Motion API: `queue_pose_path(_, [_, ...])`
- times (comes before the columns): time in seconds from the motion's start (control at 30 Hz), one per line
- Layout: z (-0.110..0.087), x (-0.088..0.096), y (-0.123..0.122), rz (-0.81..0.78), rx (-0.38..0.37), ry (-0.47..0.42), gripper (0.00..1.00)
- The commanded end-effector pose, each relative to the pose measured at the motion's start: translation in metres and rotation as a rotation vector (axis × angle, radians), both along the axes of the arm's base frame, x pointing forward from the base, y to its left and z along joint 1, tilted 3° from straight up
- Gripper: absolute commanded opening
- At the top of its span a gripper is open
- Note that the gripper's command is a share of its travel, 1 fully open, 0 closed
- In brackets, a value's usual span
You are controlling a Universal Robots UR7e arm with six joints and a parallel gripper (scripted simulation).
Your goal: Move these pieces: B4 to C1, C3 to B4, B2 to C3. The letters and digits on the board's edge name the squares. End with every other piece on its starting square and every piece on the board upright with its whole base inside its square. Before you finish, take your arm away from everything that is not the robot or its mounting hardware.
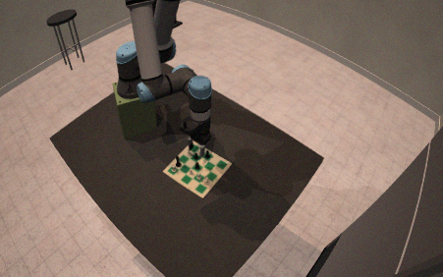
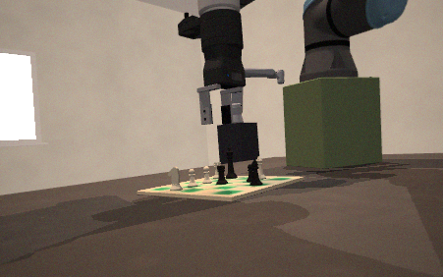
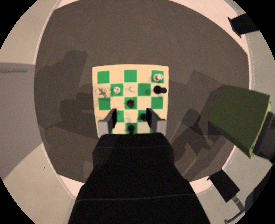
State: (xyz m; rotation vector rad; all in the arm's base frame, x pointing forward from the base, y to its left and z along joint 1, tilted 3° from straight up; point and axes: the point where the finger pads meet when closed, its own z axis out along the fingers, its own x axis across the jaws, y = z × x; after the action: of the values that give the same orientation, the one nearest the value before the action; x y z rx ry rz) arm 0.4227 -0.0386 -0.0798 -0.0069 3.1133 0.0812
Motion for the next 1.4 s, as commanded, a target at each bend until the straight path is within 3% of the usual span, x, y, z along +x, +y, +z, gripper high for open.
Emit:
queue_pose_path(0.0, [0.018, 0.000, -0.001, 0.000, -0.001, -0.002, 1.00])
queue_pose_path(0.3, [0.057, -0.001, -0.003, 0.000, -0.001, -0.002, 1.00])
queue_pose_path(0.5, [0.065, -0.001, -0.004, 0.000, -0.001, -0.002, 1.00])
queue_pose_path(1.37, [0.067, -0.001, -0.004, 0.000, -0.001, -0.002, 1.00])
